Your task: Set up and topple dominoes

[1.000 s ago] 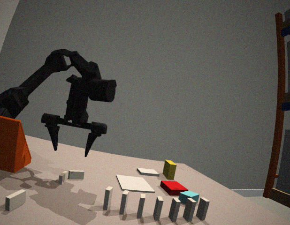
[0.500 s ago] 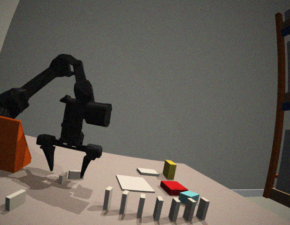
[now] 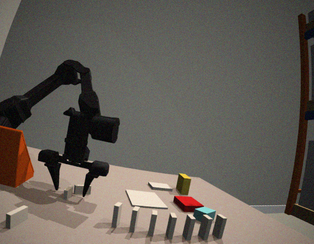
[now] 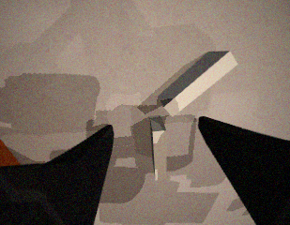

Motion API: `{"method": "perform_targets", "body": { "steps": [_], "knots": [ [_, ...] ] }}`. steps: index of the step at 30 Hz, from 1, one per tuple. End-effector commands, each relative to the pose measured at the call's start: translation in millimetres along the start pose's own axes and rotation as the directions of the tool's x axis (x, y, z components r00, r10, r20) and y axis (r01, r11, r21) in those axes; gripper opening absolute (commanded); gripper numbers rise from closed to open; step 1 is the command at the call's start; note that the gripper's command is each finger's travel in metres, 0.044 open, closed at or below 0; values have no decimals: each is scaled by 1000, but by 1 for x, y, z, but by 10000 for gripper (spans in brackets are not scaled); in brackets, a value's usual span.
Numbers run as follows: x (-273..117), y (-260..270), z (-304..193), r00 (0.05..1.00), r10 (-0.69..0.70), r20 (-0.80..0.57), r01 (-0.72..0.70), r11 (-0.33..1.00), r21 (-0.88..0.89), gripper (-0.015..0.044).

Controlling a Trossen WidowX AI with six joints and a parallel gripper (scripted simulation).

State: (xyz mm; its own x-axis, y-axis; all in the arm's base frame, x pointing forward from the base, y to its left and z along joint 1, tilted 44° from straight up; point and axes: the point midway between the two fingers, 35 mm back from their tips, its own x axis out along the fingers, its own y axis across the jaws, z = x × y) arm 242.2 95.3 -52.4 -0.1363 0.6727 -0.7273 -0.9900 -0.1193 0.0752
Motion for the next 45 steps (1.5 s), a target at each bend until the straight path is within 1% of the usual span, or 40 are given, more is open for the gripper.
{"method": "perform_targets", "body": {
  "steps": [1, 10, 11, 18, 20, 32, 34, 37, 38, 41, 45],
  "knots": [
    [0, 0, 1, 1000, -2, 5, 2, 1000, 5, 282],
    [0, 0, 1, 1000, -2, 5, 2, 1000, 5, 46],
    [0, 0, 1, 1000, -2, 5, 2, 1000, 5, 29],
    [0, 0, 1, 1000, -2, 5, 2, 1000, 5, 29],
    [-6, -1, 0, 1000, -2, 4, 2, 1000, 5, 29],
    [-147, -11, -4, 1000, -2, -1, 2, 1000, 6, 29],
    [-155, -12, -4, 1000, -2, -2, 2, 1000, 6, 29],
    [-155, -12, -3, 1000, -2, -2, 2, 1000, 18, 29],
    [-156, -14, 1, 1000, -3, -5, 3, 999, 54, 29],
    [-157, -21, 24, 1000, -7, -19, 11, 967, 254, 29],
    [-158, -27, 58, 999, -14, -32, 28, 856, 517, 29]
  ]
}}
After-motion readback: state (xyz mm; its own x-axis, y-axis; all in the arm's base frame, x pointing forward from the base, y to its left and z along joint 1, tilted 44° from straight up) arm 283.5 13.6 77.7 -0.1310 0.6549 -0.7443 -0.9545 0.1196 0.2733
